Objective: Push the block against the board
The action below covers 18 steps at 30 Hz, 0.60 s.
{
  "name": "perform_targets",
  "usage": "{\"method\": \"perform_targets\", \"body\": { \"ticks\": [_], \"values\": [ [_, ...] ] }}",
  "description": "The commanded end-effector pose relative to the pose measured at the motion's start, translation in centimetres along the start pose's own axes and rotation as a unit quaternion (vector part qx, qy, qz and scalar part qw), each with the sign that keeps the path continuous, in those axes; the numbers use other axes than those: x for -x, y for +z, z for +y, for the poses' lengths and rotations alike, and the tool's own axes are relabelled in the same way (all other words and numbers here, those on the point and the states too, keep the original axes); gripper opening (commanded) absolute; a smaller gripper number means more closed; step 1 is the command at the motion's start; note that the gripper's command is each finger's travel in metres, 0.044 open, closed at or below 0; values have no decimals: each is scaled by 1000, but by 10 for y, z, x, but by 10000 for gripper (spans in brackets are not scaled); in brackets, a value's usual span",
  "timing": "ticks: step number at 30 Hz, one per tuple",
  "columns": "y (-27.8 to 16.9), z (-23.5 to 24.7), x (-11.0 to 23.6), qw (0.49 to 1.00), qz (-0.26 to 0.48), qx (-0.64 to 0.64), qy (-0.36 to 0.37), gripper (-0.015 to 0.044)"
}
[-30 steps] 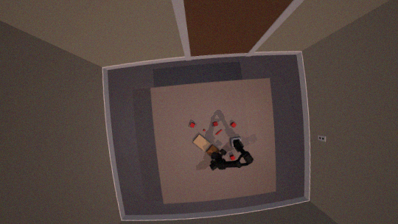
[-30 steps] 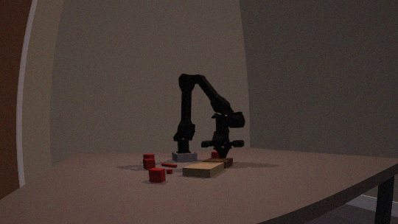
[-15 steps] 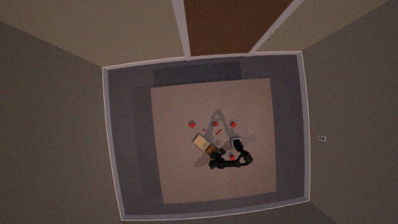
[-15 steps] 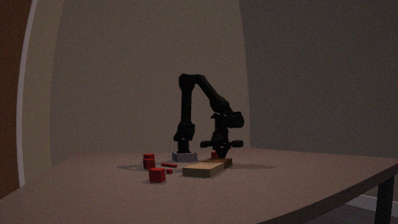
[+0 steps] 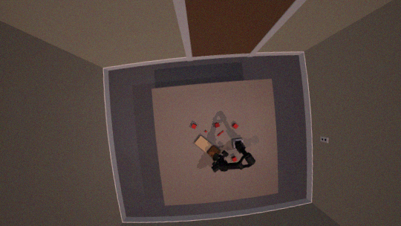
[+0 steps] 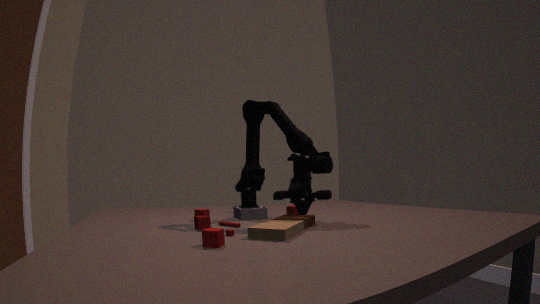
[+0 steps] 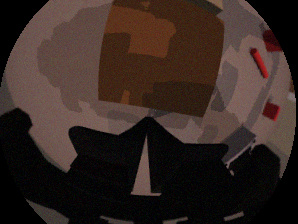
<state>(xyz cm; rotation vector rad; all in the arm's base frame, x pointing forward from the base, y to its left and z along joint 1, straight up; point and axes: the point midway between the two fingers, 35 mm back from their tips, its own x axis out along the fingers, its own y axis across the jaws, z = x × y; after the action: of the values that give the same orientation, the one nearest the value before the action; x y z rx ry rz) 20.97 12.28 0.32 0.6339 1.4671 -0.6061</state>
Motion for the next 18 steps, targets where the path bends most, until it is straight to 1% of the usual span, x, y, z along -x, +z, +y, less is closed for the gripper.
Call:
{"method": "perform_targets", "body": {
  "ticks": [1,16,18],
  "values": [
    [-8,0,0,1000,-1,-1,0,0],
    [-32,-1,0,1000,0,-1,0,0],
    [-28,0,3,1000,1,0,0,0]
  ]
}}
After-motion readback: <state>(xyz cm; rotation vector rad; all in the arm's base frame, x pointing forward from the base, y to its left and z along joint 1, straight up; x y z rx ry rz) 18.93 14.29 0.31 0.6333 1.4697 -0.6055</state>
